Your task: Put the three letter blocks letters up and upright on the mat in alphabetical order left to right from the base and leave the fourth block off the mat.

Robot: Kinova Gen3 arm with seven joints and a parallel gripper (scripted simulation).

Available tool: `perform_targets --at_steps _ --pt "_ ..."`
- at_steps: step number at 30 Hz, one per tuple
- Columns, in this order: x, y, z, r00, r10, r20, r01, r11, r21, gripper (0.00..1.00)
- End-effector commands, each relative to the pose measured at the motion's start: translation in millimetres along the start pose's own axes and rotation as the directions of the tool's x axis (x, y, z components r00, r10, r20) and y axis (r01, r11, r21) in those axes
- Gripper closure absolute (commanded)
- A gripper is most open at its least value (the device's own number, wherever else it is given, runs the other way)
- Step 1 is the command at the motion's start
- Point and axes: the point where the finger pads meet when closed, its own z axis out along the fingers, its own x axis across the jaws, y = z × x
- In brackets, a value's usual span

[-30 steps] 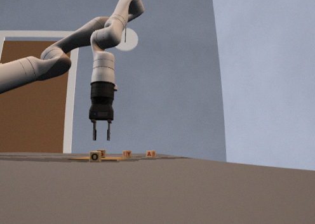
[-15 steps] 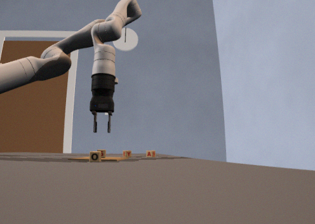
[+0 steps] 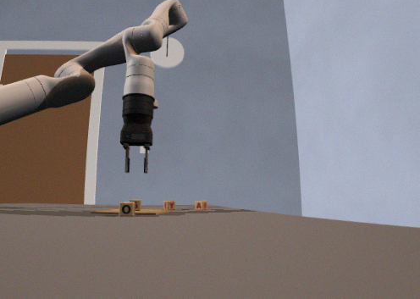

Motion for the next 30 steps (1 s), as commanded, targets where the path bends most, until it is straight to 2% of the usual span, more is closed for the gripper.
perform_targets --at_steps 1,2,3,24,30 --pt "1.2 1.9 -1.7 1.000 0.004 -0.002 -0.004 1.000 -0.005 0.21" --pt "1.1 1.8 -1.7 1.000 0.004 -0.002 -0.004 1.000 -0.005 0.21" --pt "1.1 1.8 -1.7 1.000 0.004 -0.002 -0.004 1.000 -0.005 0.00" --pt "1.7 1.9 -1.8 1.000 0.003 -0.003 -0.003 1.000 -0.006 0.00" --pt "18.3 -4.0 -4.5 0.999 -0.033 -0.021 0.032 0.999 -0.016 0.00"
